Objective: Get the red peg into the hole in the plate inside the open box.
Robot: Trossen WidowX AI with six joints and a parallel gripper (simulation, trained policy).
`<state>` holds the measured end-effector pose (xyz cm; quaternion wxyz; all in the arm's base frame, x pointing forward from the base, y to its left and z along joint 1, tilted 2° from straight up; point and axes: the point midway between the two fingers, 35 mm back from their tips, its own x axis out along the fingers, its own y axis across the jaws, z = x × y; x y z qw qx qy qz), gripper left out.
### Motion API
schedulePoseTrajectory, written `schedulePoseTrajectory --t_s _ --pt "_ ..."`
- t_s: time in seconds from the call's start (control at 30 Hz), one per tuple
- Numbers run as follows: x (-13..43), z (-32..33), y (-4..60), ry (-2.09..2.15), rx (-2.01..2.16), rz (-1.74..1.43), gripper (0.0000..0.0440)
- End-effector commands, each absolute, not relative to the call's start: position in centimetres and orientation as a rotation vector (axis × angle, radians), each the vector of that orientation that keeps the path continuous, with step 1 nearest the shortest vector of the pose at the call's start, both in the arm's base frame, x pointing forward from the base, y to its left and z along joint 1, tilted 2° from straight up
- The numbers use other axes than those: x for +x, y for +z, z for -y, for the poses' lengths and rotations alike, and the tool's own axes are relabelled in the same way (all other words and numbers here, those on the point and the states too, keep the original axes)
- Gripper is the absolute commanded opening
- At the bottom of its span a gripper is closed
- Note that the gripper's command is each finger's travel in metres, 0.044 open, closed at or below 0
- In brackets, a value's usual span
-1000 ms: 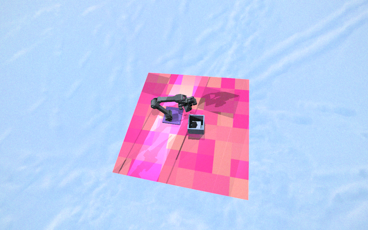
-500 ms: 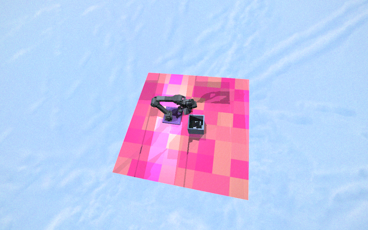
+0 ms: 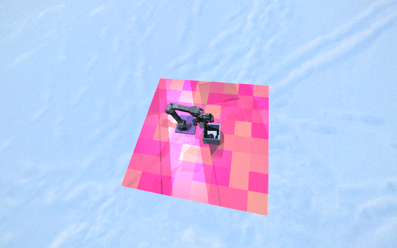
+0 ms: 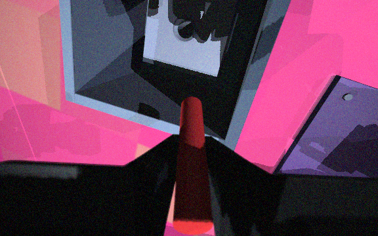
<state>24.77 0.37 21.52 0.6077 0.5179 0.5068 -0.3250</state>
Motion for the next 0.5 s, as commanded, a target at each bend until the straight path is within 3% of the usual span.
schedulePoseTrajectory --t_s 0.0,0.47 --pt "25.3 0.7 21.2 -0.772 1.189 -1.176 0.0000" --pt "27.2 3.2 18.6 -0.812 1.193 -1.227 0.0000"
